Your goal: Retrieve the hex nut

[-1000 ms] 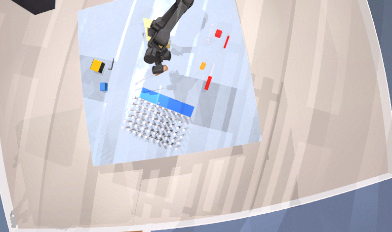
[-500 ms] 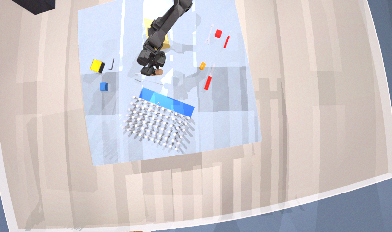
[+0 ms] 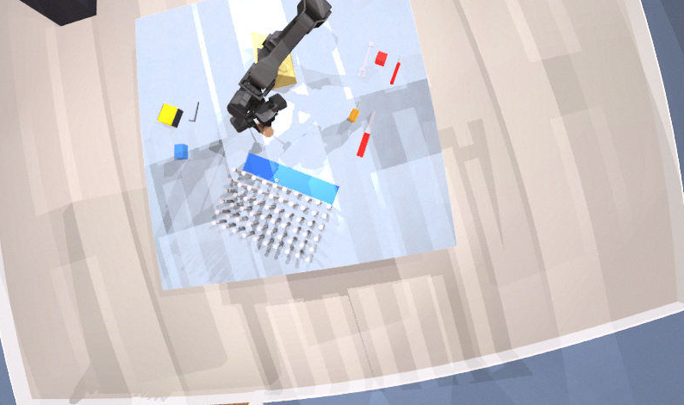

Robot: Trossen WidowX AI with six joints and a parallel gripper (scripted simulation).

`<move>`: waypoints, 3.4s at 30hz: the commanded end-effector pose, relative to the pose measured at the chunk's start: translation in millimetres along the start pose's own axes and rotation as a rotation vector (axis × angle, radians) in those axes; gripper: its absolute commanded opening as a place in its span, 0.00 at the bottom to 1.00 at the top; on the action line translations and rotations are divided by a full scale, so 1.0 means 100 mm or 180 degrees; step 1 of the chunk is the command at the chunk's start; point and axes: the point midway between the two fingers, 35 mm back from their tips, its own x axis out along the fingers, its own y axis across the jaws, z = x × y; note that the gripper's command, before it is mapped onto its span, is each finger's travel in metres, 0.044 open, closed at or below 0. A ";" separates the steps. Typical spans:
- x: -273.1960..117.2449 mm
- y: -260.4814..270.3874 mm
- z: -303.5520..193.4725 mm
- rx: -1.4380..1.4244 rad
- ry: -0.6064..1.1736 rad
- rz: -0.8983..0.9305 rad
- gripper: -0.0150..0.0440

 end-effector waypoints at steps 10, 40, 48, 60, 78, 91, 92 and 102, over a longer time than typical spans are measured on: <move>-0.04 -0.30 -0.04 0.1523 -0.0001 -0.0051 0.25; -0.06 -0.89 -0.29 0.4839 -0.0020 -0.0062 0.25; -0.06 -1.04 -0.39 0.5708 -0.0030 -0.0056 0.25; -0.06 -1.26 -0.55 0.7013 -0.0043 -0.0037 0.25; -0.04 -1.55 -0.83 0.8981 -0.0039 0.0009 0.25; -0.01 -1.74 -1.05 1.0405 -0.0012 0.0059 0.25; -0.01 -1.76 -1.07 1.0514 -0.0008 0.0063 0.25; 0.02 -1.89 -1.25 1.1607 0.0041 0.0111 0.25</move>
